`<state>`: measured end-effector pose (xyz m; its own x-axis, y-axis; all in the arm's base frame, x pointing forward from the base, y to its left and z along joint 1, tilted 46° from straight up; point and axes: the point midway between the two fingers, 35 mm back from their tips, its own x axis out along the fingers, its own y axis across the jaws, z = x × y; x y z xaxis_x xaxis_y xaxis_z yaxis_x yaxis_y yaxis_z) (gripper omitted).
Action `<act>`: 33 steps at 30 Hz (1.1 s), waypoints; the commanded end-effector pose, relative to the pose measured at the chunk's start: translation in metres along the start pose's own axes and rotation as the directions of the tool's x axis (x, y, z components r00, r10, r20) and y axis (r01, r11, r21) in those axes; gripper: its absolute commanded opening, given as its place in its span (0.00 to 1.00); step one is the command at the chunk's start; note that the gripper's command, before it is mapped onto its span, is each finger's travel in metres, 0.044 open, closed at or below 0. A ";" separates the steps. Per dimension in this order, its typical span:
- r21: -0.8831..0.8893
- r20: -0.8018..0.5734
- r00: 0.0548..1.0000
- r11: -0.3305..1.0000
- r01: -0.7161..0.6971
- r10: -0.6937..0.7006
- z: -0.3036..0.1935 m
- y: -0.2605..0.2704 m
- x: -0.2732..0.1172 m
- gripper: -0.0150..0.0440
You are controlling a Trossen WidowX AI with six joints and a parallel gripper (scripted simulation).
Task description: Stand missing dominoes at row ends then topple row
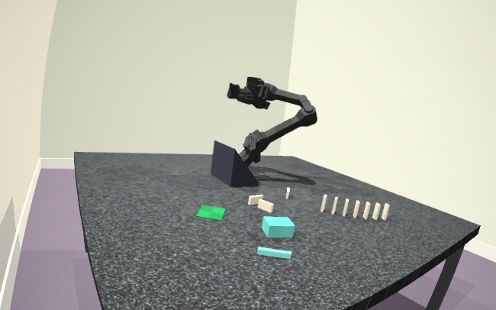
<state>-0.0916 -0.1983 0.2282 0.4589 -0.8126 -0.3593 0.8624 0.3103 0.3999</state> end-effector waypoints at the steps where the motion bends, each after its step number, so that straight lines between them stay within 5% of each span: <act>1: 0.001 -0.005 1.000 1.000 -0.004 0.004 0.000 0.000 0.001 0.98; 9: 0.104 -0.234 0.947 0.974 -0.202 0.221 -0.015 0.030 0.054 1.00; 18: 0.193 -0.524 0.744 0.909 -0.370 0.414 -0.055 0.091 0.101 1.00; 33: 0.357 -0.879 0.172 0.854 -0.379 0.444 -0.150 0.213 0.121 1.00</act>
<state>0.1591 -0.1758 0.1505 0.7211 0.3289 -0.6098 0.4737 0.4082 0.7804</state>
